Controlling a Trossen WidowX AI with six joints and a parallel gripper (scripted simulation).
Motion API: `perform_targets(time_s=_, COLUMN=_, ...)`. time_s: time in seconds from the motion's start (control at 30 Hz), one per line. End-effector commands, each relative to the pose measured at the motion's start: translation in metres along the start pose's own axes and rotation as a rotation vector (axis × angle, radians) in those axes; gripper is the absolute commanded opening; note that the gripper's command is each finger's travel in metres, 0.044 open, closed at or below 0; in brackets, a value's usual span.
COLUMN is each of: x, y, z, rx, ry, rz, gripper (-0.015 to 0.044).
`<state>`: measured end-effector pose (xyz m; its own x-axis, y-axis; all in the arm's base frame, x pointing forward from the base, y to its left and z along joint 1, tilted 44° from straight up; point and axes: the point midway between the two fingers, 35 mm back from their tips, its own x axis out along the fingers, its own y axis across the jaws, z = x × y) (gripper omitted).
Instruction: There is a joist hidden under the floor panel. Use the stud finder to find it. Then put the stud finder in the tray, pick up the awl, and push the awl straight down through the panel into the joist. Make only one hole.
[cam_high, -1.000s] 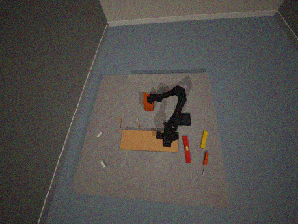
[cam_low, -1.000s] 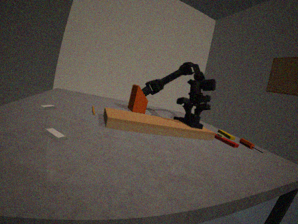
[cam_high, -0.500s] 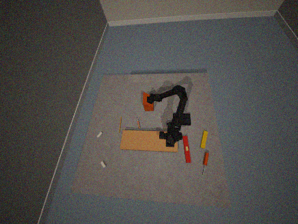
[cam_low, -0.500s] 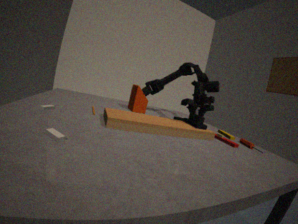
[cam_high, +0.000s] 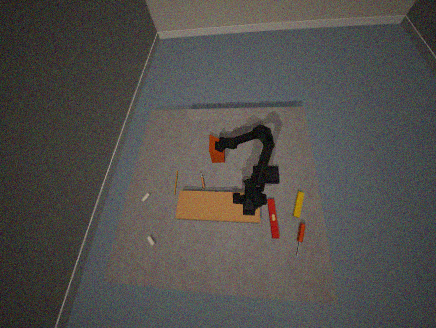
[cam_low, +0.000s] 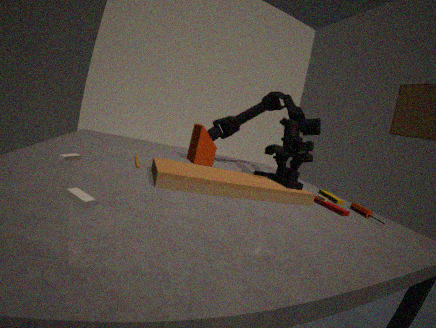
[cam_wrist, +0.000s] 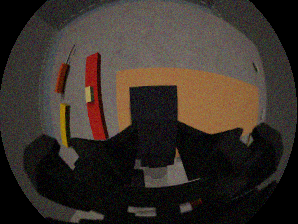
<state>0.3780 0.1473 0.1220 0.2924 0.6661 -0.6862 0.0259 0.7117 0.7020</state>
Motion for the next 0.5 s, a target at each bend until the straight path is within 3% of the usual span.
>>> perform_targets(time_s=0.0, x=0.000, y=-0.012, z=-0.001, rx=0.000, ry=0.002, rz=0.000, gripper=0.0000)
perform_targets(time_s=0.47, x=0.001, y=-0.058, z=-0.001, rx=0.000, ry=0.003, rz=-0.002, gripper=0.0000)
